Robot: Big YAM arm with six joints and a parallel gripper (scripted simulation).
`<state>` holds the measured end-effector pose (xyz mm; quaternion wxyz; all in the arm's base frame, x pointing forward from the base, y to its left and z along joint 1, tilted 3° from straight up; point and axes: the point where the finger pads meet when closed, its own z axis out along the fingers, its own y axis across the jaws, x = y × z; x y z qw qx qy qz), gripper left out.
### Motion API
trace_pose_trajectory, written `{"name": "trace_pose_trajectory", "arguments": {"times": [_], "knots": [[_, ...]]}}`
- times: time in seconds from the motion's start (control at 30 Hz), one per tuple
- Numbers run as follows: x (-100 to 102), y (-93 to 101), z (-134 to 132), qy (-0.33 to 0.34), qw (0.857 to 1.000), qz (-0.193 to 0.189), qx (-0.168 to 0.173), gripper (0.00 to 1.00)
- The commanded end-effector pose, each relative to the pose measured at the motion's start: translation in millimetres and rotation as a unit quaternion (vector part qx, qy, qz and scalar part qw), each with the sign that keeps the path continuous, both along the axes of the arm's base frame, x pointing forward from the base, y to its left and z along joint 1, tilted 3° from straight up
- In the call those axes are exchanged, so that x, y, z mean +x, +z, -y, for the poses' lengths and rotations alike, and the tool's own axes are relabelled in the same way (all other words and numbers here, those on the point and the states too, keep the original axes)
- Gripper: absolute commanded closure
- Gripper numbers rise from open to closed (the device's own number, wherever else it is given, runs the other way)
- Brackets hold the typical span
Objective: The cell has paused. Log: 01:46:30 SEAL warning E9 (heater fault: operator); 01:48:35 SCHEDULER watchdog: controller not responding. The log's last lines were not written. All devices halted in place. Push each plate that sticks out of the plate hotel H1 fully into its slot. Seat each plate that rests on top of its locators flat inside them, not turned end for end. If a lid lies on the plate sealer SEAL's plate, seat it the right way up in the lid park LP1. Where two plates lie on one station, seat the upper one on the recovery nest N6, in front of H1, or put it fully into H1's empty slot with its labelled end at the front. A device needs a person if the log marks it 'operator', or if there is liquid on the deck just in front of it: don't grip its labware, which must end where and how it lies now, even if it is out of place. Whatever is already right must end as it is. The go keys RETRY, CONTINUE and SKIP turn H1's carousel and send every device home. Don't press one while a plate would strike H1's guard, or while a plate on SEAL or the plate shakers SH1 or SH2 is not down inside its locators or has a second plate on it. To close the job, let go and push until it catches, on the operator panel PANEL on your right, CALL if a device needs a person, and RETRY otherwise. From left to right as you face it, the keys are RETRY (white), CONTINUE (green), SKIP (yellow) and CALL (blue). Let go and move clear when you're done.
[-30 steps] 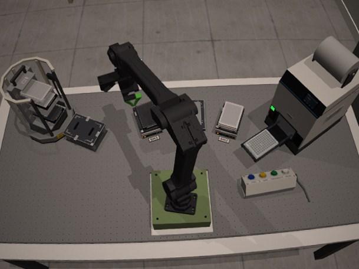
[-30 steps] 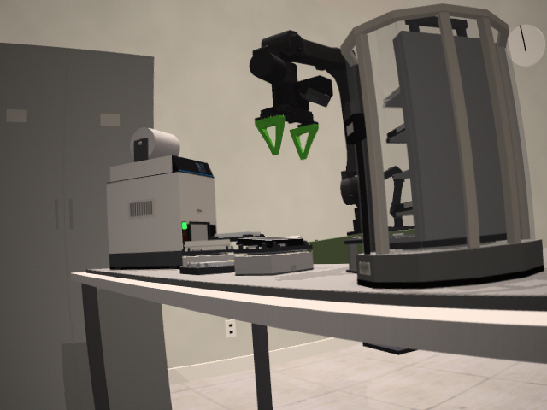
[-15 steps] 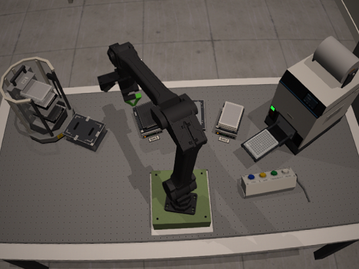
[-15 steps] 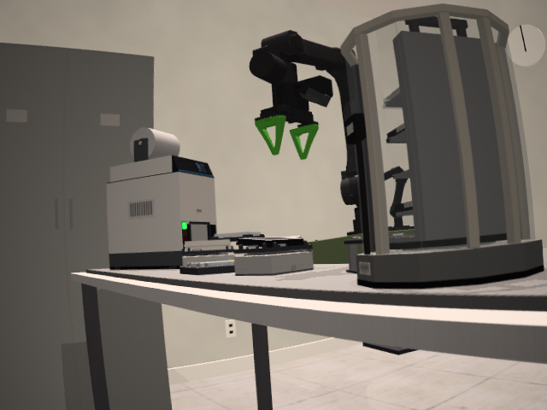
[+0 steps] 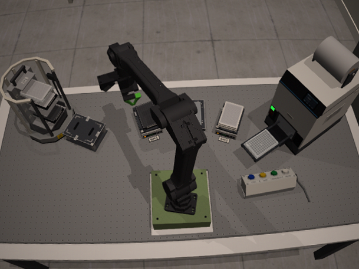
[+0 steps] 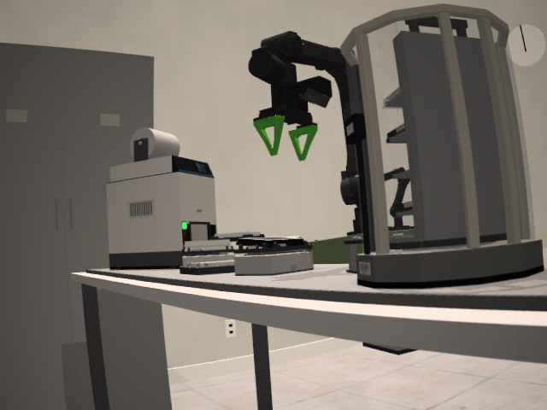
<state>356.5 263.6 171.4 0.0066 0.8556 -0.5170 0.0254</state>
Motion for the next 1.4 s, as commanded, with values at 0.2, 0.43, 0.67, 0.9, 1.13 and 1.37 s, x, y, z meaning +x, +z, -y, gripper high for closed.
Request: {"name": "trace_pose_trajectory", "arguments": {"times": [0.2, 0.43, 0.67, 0.9, 1.13, 1.37], "knots": [[4.1, -34.3, 3.8, 0.003, 1.000, -0.007, -0.004, 0.00], [4.4, -53.0, 5.0, 0.003, 1.000, -0.007, -0.005, 0.00], [4.7, -66.3, 5.9, 0.002, 1.000, -0.007, -0.005, 0.00], [4.5, -85.0, 6.6, 0.003, 1.000, -0.007, -0.005, 0.00], [10.0, -77.2, -1.8, 0.002, 1.000, 0.007, 0.006, 0.00], [10.0, -77.2, -1.8, 0.002, 1.000, 0.007, 0.006, 0.00]]}}
